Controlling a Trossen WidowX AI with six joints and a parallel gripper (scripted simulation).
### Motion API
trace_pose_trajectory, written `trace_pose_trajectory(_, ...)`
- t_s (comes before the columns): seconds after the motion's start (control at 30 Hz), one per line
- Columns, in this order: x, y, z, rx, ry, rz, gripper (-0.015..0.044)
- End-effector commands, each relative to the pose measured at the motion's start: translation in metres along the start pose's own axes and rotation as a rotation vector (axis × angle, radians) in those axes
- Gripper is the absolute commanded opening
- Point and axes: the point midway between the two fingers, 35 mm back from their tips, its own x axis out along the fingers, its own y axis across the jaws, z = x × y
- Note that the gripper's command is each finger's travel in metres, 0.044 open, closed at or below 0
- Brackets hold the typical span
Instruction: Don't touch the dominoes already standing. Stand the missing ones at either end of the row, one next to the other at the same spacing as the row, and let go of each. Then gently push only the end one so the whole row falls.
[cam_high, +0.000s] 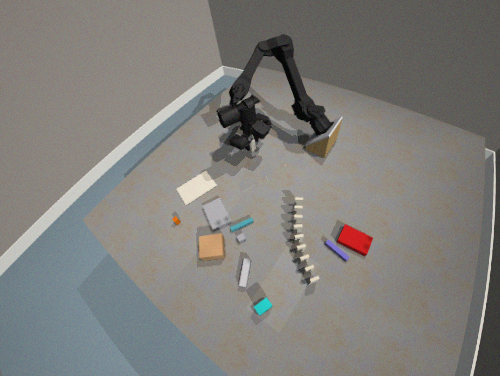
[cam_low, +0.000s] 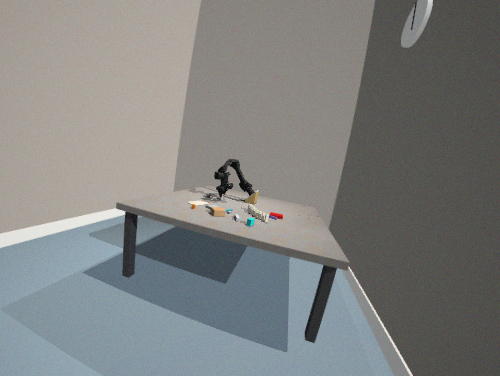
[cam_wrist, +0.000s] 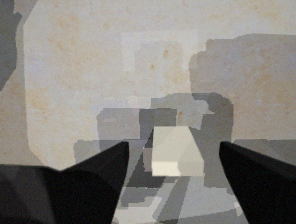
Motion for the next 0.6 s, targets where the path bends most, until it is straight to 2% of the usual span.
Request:
trace_pose_trajectory(0.0, 0.001, 0.0, 0.001, -0.006, -0.005, 0.0, 0.0177)
trace_pose_trajectory(0.1, 0.001, 0.0, 0.001, -0.006, -0.005, 0.0, 0.0107)
trace_pose_trajectory(0.43, -0.001, 0.0, 0.001, -0.007, -0.006, -0.004, 0.0107)
trace_pose_trajectory(0.57, -0.043, -0.008, 0.003, -0.018, -0.023, -0.068, 0.0107)
